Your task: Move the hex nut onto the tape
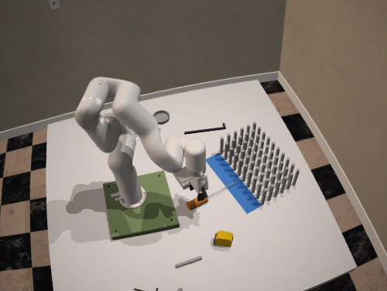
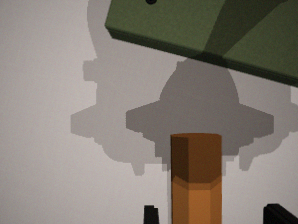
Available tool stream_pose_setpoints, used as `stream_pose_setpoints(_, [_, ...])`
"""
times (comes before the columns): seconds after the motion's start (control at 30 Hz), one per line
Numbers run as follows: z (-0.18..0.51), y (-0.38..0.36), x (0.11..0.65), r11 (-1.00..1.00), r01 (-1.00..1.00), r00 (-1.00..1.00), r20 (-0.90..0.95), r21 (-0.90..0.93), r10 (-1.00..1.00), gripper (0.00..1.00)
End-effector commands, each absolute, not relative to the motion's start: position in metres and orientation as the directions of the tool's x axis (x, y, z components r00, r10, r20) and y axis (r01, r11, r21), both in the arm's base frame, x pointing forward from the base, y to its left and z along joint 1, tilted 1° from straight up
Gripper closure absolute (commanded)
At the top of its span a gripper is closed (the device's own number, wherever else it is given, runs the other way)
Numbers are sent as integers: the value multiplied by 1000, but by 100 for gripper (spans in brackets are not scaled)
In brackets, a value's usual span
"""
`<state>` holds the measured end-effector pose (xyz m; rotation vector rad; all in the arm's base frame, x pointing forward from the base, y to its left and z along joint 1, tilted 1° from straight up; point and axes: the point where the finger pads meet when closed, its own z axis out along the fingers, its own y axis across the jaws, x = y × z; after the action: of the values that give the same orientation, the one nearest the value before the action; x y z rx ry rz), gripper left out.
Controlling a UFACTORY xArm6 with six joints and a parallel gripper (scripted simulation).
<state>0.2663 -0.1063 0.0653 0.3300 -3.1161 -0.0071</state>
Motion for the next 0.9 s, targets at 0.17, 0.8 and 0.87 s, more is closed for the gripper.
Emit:
stream_pose_setpoints(0.17, [89,-107,267,978,-209,-978,6,4,-209,35])
stream_pose_setpoints(0.8, [93,-107,267,978,-209,-978,6,4,-209,35])
stream_pose_setpoints(0.87, [93,-107,267,978,-209,-978,6,4,-209,35])
